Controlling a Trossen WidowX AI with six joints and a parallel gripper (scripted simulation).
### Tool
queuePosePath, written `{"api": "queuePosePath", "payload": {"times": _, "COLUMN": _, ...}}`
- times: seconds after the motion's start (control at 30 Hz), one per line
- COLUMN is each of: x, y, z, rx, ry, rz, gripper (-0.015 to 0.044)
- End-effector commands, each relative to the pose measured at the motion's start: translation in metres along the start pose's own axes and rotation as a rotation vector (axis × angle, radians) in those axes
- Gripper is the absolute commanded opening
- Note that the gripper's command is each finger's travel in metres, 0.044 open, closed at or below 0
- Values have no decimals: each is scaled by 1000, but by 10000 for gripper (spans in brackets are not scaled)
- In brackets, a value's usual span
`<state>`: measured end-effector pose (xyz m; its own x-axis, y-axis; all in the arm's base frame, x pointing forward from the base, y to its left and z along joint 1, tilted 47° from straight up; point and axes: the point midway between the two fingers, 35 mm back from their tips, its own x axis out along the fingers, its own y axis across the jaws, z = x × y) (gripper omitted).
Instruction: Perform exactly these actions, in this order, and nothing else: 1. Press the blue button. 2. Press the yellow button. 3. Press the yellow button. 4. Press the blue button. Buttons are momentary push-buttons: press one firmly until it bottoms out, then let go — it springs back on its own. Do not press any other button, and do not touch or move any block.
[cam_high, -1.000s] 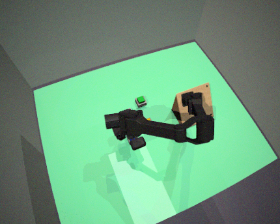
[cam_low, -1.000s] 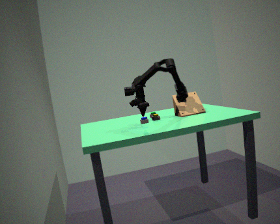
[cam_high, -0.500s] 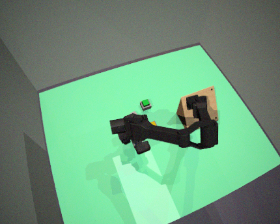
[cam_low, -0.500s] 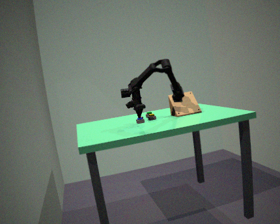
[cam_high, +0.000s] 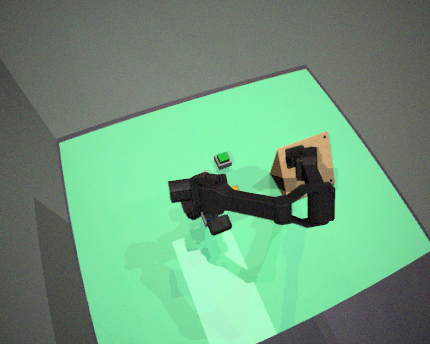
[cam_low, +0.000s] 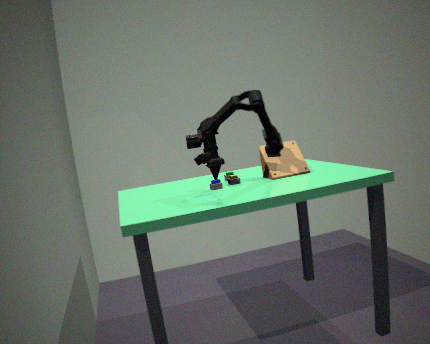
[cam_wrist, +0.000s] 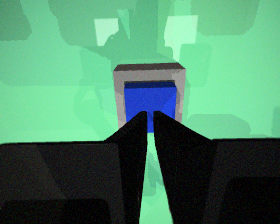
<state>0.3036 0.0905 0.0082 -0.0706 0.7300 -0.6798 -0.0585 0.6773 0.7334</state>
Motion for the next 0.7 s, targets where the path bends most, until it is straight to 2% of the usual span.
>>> {"api": "queuePosePath", "payload": {"times": 0.0, "x": -23, "y": -1, "z": 2, "rx": -4, "ry": -14, "rz": -4, "gripper": 20}}
{"api": "queuePosePath", "payload": {"times": 0.07, "x": -23, "y": -1, "z": 2, "rx": -4, "ry": -14, "rz": -4, "gripper": 20}}
{"api": "queuePosePath", "payload": {"times": 0.13, "x": -28, "y": 9, "z": 1, "rx": -4, "ry": -14, "rz": -4, "gripper": 72}}
{"api": "queuePosePath", "payload": {"times": 0.23, "x": -45, "y": 51, "z": -9, "rx": -3, "ry": -13, "rz": -6, "gripper": 151}}
{"api": "queuePosePath", "payload": {"times": 0.43, "x": -77, "y": 133, "z": -53, "rx": -2, "ry": -12, "rz": -3, "gripper": 309}}
{"api": "queuePosePath", "payload": {"times": 0.53, "x": -84, "y": 151, "z": -68, "rx": -2, "ry": -11, "rz": 0, "gripper": 387}}
{"api": "queuePosePath", "payload": {"times": 0.67, "x": -84, "y": 151, "z": -68, "rx": -2, "ry": -11, "rz": 0, "gripper": 400}}
